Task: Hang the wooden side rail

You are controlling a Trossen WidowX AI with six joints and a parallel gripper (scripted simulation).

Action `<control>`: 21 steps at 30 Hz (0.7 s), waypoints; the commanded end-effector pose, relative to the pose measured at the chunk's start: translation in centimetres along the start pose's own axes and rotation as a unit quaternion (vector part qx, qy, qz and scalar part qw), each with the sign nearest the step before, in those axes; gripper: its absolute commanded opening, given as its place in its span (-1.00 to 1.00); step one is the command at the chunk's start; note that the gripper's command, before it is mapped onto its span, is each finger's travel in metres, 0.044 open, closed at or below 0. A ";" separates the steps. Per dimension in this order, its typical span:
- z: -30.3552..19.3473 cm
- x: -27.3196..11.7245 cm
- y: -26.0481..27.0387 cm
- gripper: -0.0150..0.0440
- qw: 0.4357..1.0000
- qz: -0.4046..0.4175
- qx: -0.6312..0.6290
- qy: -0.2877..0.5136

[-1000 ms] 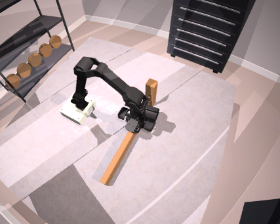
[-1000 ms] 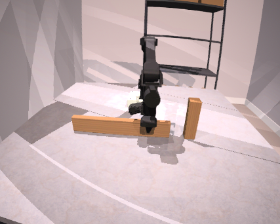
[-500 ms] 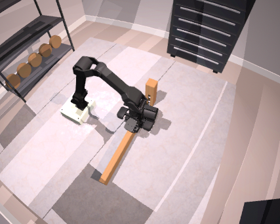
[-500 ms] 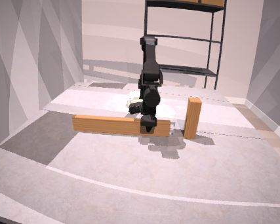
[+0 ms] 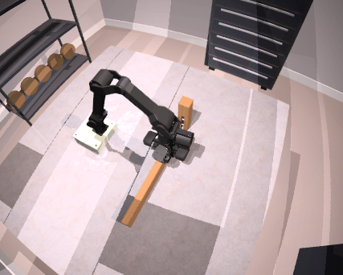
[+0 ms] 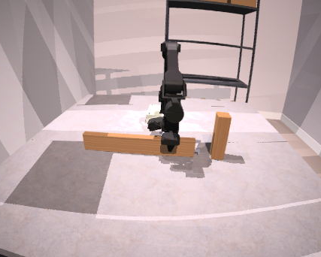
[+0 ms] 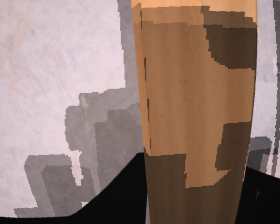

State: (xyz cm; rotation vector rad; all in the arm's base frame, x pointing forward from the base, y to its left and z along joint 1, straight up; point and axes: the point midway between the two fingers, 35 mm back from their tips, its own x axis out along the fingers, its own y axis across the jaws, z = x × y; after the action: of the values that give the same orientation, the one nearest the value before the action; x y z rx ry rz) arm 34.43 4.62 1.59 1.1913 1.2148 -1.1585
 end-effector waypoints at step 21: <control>0.0 -0.5 0.0 -0.49 1.000 -0.001 0.007 -0.001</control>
State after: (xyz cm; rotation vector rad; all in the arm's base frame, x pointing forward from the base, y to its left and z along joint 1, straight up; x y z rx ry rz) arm 34.26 4.63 1.67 1.1864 1.2208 -1.1663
